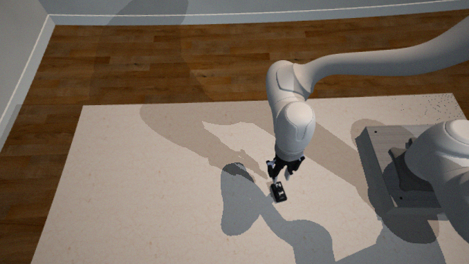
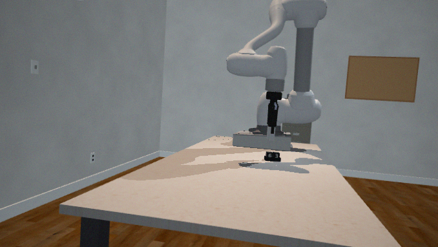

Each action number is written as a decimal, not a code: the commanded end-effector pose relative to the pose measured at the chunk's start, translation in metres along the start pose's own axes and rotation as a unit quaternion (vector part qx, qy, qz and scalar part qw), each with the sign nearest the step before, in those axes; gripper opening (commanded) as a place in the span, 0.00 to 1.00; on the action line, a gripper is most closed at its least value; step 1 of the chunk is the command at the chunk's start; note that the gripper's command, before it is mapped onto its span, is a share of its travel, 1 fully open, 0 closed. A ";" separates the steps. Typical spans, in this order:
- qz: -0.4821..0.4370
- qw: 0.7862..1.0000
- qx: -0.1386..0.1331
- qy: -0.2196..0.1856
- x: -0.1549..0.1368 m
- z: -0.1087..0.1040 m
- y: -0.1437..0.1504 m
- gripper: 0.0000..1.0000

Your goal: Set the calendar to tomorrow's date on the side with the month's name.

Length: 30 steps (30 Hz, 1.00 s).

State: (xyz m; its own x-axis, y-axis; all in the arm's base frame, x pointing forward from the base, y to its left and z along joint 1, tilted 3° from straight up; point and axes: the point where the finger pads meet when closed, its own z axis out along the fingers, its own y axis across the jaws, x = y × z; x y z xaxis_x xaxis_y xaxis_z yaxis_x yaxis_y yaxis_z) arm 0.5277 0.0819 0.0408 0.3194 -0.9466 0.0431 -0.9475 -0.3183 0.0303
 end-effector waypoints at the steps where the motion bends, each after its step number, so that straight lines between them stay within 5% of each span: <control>1: 0.001 1.000 0.001 -0.003 -0.001 0.006 -0.001 0.28; 30: 0.001 1.000 0.001 -0.003 -0.001 0.044 -0.001 0.28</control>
State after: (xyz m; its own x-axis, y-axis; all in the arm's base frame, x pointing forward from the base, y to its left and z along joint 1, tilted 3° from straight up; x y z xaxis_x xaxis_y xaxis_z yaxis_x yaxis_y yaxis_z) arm 0.5271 0.0809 0.0035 0.3190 -0.9469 0.0394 -0.9476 -0.3180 0.0298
